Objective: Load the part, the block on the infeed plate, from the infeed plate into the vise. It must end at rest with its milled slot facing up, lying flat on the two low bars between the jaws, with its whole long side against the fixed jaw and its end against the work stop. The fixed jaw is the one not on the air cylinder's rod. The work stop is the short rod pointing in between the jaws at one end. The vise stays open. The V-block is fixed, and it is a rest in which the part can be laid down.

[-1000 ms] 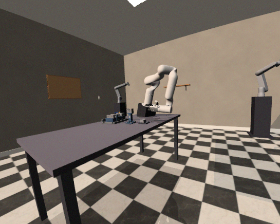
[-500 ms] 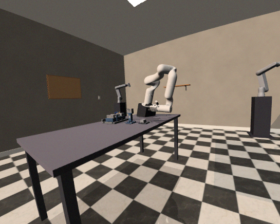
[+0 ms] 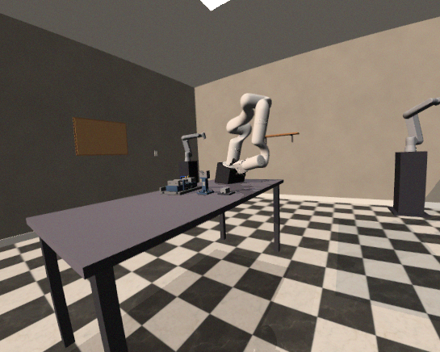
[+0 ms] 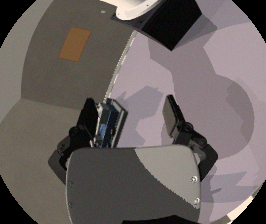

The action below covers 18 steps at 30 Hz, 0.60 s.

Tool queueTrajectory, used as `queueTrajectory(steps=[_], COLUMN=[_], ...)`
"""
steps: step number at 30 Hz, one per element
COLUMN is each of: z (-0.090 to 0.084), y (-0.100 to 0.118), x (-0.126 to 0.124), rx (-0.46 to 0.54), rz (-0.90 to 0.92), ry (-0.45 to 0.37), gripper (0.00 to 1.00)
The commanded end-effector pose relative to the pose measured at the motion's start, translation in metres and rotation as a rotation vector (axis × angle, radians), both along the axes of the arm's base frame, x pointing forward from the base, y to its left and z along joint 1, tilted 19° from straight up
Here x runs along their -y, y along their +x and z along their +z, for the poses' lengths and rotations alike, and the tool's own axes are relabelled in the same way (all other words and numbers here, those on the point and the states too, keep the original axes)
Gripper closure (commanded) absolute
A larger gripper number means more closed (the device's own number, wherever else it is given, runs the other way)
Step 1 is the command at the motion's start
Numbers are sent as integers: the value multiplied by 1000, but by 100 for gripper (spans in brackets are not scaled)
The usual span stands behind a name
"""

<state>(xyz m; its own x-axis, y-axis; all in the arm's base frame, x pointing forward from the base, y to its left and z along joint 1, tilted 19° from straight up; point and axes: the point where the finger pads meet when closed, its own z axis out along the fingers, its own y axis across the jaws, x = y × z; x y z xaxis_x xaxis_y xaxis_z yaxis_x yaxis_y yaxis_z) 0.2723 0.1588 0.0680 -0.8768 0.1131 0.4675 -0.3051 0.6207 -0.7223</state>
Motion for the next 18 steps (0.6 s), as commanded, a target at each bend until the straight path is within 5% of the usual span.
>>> queueTrajectory(steps=[1,18], z=[2,19], y=[2,45], x=[-9,-49], rx=[63,323], rz=[-140,-641], ry=[81,320], gripper=[0,0])
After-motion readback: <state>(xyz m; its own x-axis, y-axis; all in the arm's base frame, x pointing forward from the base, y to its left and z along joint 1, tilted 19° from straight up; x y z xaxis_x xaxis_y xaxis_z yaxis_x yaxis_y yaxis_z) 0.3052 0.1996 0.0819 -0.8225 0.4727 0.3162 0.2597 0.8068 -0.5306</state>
